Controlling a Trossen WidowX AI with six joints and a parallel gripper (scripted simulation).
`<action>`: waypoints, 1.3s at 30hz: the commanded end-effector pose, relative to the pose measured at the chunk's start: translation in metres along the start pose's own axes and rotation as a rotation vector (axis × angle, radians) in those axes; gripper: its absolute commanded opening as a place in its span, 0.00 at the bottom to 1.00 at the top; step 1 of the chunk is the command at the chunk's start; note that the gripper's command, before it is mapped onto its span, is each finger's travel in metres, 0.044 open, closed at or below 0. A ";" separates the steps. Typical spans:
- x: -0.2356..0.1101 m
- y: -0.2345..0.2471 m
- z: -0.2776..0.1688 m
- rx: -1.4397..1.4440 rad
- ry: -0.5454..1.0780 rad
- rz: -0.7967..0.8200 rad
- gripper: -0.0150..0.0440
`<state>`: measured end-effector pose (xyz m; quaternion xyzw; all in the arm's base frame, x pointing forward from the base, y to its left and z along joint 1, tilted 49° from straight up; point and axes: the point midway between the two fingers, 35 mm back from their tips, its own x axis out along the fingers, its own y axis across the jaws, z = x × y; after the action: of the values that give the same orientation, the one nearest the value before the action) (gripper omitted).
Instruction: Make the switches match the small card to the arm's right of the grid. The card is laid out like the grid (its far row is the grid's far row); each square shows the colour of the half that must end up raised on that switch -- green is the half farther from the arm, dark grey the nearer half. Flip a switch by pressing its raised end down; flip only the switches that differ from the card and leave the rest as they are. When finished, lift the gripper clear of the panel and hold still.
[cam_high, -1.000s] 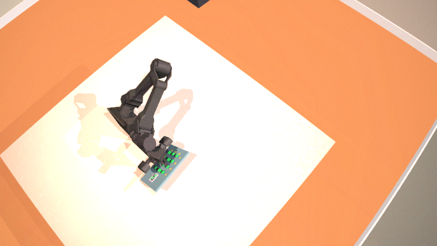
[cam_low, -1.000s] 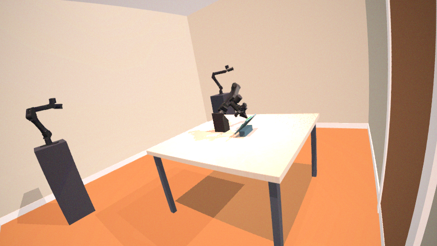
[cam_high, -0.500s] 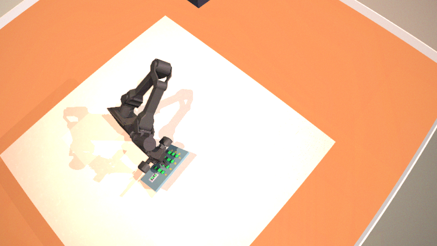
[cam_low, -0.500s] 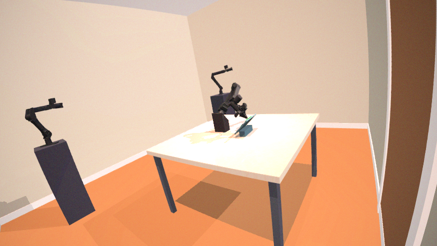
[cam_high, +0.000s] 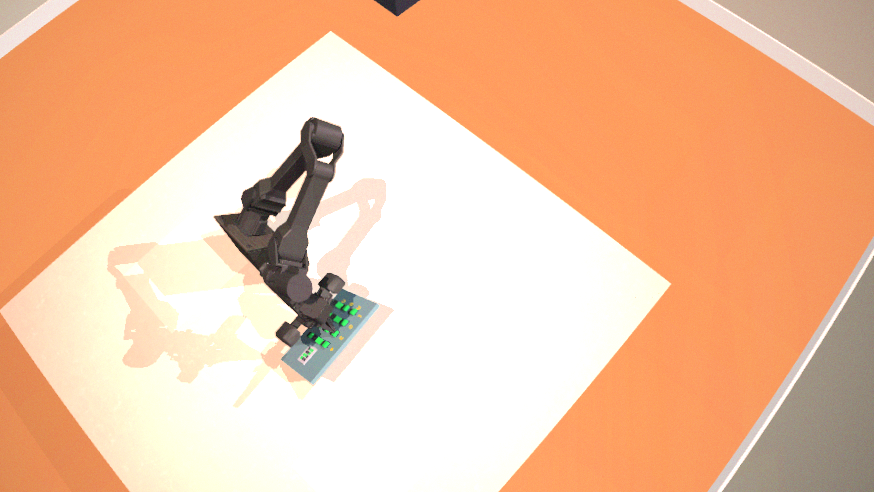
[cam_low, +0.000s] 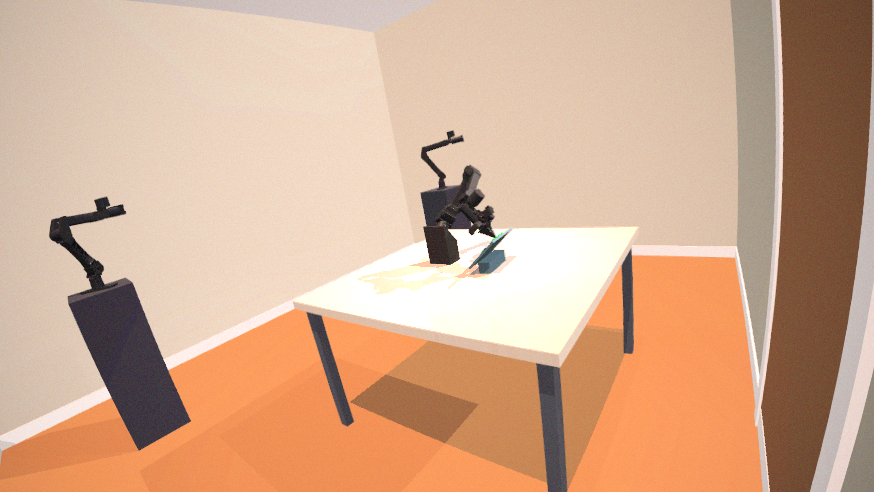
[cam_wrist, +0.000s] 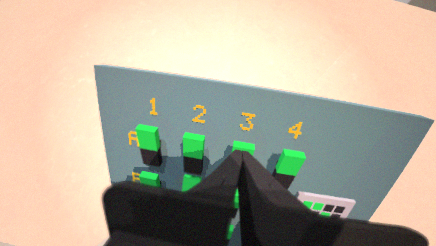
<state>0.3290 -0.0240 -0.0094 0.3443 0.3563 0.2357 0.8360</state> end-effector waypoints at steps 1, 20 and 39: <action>0.001 -0.001 -0.001 0.005 0.001 -0.006 0.25; 0.003 -0.001 -0.001 0.005 0.000 -0.005 0.25; 0.006 -0.001 -0.001 0.005 0.000 -0.005 0.25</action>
<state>0.3324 -0.0207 -0.0112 0.3440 0.3558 0.2359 0.8363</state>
